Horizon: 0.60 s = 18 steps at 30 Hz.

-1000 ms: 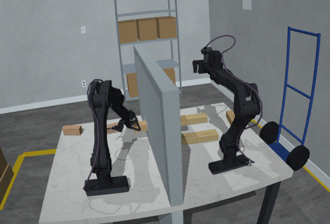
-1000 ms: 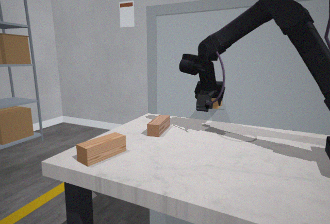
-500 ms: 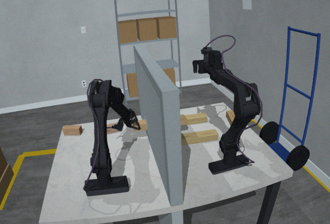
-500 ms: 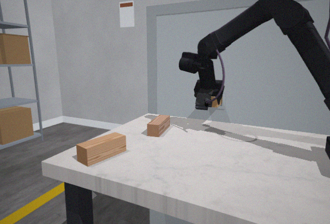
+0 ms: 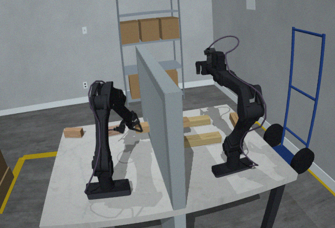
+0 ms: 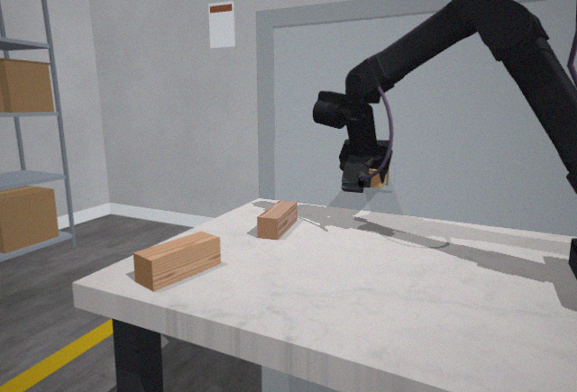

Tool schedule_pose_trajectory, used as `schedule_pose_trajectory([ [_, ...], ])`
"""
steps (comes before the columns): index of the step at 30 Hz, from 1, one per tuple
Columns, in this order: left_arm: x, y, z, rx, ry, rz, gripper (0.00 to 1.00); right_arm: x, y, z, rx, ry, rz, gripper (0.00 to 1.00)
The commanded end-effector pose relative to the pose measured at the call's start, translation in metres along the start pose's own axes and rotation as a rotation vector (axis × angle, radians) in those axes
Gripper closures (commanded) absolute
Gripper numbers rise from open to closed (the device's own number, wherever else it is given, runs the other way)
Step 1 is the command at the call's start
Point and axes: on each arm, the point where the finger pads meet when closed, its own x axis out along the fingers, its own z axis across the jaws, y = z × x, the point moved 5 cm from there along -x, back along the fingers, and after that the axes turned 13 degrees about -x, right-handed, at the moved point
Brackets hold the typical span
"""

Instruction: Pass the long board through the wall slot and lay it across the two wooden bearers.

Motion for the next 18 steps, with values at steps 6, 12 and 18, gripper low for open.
schedule_pose_trajectory([
  [6,-0.033,0.045,-0.003,0.094,0.078,0.120,1.00,-0.009,-0.023,-0.010,-0.013,0.037,-0.057,0.00],
  [12,-0.027,0.038,-0.002,0.083,0.075,0.096,1.00,-0.009,-0.023,-0.010,-0.012,0.037,-0.057,0.23],
  [18,-0.029,0.039,-0.003,0.084,0.080,0.099,1.00,-0.009,-0.023,-0.010,-0.012,0.037,-0.057,0.23],
])
